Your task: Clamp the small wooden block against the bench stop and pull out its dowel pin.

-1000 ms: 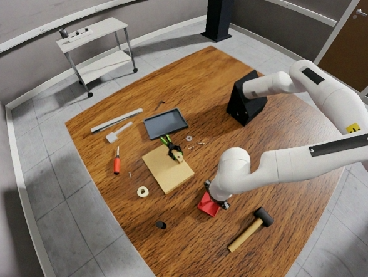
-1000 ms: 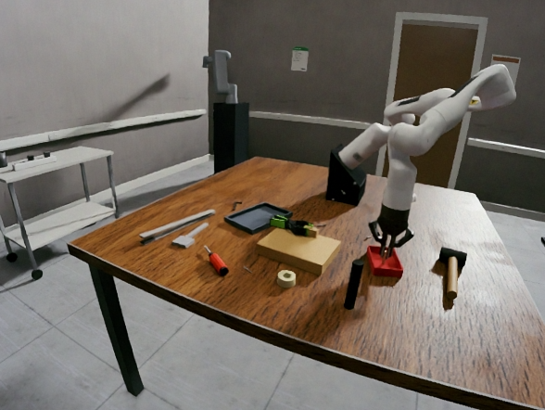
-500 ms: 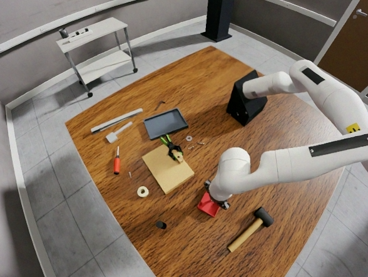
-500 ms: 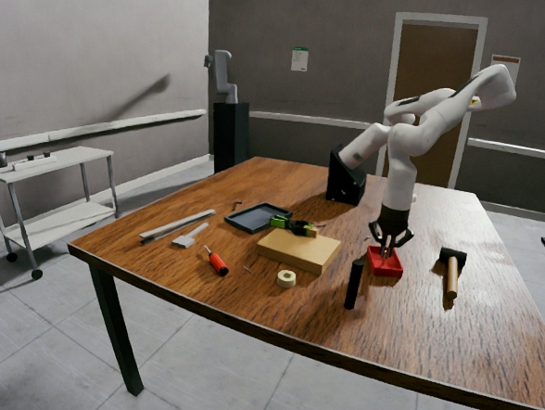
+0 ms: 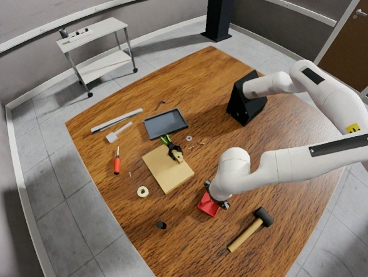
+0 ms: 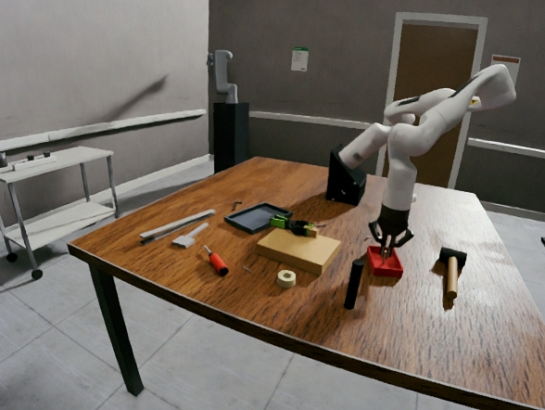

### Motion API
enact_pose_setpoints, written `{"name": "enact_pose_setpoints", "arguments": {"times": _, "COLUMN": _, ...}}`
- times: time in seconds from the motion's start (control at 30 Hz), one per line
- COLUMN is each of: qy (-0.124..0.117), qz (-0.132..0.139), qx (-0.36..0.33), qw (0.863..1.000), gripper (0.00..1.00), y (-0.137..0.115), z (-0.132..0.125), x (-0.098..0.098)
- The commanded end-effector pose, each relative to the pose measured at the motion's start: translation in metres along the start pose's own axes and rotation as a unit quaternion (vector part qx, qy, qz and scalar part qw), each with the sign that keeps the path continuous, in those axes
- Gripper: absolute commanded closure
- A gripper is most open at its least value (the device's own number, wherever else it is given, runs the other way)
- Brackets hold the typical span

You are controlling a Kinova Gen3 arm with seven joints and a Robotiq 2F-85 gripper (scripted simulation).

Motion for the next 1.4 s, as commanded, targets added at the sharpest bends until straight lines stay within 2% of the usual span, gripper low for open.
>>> {"name": "enact_pose_setpoints", "arguments": {"times": 0.0, "qy": 0.0, "qz": -0.001, "qx": 0.0, "qw": 1.0, "gripper": 0.9, "y": 0.0007, "z": 0.0001, "x": 0.001}}
{"name": "enact_pose_setpoints", "arguments": {"times": 0.37, "qy": 0.0, "qz": -0.001, "qx": 0.0, "qw": 1.0, "gripper": 0.9, "y": 0.0007, "z": 0.0001, "x": 0.001}}
{"name": "enact_pose_setpoints", "arguments": {"times": 0.4, "qy": 0.0, "qz": -0.001, "qx": 0.0, "qw": 1.0, "gripper": 0.66, "y": 0.0007, "z": 0.0001, "x": 0.001}}
{"name": "enact_pose_setpoints", "arguments": {"times": 1.37, "qy": 0.0, "qz": -0.001, "qx": 0.0, "qw": 1.0, "gripper": 0.66, "y": 0.0007, "z": 0.0001, "x": 0.001}}
Point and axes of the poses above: the point where the finger pads meet when closed, its own x axis back along the fingers, its own z axis across the jaws, y = z × x, the point moved 1 cm from there along x, back along the fingers, and after that the axes turned 8 degrees about -x, right-handed, at the moved point
